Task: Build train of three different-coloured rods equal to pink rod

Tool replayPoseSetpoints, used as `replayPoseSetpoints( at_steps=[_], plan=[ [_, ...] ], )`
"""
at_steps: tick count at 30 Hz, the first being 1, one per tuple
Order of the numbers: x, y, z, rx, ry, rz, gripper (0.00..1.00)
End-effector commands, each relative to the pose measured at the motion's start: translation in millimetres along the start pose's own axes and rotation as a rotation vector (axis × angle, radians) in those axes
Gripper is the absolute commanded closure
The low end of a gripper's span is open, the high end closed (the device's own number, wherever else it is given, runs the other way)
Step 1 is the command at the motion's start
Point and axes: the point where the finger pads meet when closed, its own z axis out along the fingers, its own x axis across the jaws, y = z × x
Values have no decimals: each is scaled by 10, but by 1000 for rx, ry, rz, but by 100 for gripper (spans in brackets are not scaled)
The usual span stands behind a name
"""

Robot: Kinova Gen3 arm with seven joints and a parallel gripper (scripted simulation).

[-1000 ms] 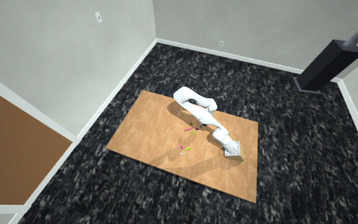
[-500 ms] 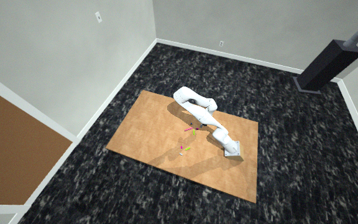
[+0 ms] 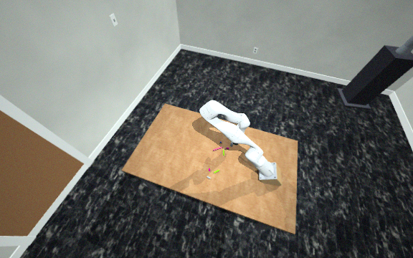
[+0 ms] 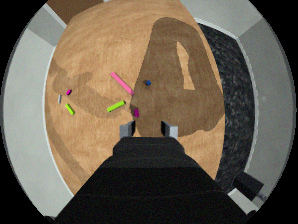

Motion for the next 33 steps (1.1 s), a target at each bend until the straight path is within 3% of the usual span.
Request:
replayPoseSetpoints(
  at_steps=[1, 24, 33],
  plan=[
    [-14, -39, 0, 3, -2, 28, 0],
    [-40, -284, 17, 3, -2, 538, 0],
    [-53, -329, 18, 5, -2, 641, 0]
  ],
)
